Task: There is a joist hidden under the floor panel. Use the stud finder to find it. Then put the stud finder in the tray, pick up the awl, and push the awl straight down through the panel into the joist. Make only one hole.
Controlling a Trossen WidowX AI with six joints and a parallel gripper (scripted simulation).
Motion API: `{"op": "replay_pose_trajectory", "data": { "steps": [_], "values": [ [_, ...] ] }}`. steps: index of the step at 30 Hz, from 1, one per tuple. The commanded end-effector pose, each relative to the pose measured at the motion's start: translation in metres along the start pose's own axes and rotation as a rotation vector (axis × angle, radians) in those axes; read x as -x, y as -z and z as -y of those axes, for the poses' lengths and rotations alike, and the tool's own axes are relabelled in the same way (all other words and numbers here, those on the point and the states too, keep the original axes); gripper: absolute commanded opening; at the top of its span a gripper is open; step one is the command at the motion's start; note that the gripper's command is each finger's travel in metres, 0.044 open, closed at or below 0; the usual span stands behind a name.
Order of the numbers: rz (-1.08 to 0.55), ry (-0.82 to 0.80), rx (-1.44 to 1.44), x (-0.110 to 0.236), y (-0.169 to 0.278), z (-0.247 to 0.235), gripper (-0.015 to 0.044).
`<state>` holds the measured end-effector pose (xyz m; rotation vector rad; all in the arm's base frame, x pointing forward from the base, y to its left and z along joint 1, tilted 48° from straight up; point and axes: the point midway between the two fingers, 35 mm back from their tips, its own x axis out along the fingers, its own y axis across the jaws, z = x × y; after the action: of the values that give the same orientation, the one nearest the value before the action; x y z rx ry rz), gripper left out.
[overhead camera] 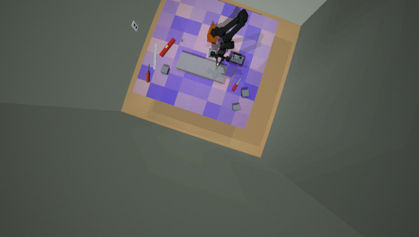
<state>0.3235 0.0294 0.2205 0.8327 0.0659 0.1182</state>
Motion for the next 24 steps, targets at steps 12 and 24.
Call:
{"op": "replay_pose_trajectory", "data": {
  "steps": [12, 24],
  "values": [
    [0.008, 0.004, -0.004, -0.002, 0.007, 0.001, 0.0000],
    [0.008, 0.004, -0.004, -0.003, 0.015, 0.001, 0.0000]
  ]
}}
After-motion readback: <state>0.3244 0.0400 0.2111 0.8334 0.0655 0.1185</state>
